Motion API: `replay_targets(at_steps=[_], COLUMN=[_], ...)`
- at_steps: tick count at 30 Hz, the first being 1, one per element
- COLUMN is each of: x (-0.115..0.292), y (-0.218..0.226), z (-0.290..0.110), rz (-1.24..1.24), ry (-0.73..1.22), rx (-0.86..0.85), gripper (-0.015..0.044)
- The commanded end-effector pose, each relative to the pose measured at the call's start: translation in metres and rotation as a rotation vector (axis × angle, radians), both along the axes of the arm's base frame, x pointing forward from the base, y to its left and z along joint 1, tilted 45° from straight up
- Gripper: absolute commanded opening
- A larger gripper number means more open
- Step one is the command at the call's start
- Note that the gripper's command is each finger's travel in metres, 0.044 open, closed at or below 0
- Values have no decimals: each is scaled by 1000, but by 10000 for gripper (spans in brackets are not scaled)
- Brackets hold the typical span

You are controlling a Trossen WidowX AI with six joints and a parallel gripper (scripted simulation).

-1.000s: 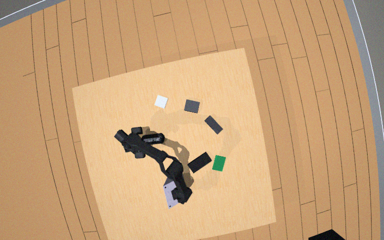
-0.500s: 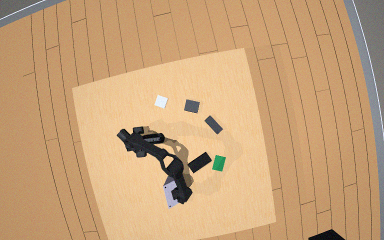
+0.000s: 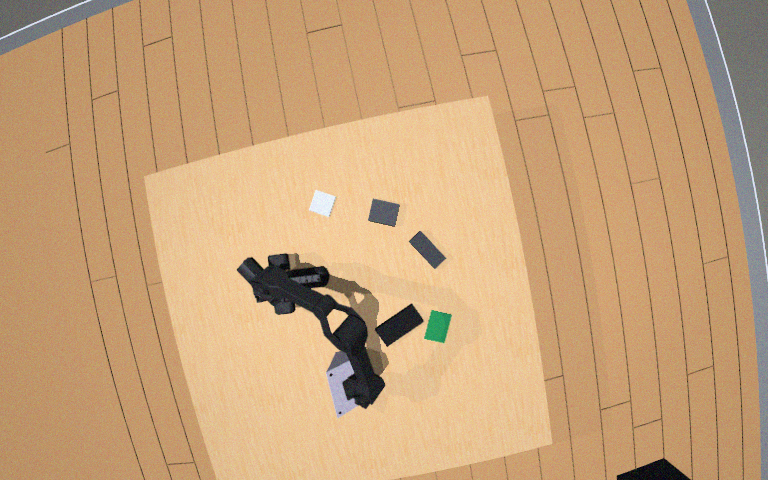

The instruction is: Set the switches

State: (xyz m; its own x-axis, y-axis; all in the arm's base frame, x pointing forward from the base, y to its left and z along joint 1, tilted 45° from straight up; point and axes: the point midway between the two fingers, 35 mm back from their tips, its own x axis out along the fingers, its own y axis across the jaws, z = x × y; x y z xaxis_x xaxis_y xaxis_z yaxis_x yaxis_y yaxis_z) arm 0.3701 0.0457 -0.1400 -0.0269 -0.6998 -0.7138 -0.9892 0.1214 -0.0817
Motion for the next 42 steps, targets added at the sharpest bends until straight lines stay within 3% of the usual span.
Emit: replay_targets(at_steps=[1,42], x=[-1,-1], y=[-1,9], z=[-1,19], rz=[6,6], ry=[7,7], rx=[-5,-4], gripper=[328,336])
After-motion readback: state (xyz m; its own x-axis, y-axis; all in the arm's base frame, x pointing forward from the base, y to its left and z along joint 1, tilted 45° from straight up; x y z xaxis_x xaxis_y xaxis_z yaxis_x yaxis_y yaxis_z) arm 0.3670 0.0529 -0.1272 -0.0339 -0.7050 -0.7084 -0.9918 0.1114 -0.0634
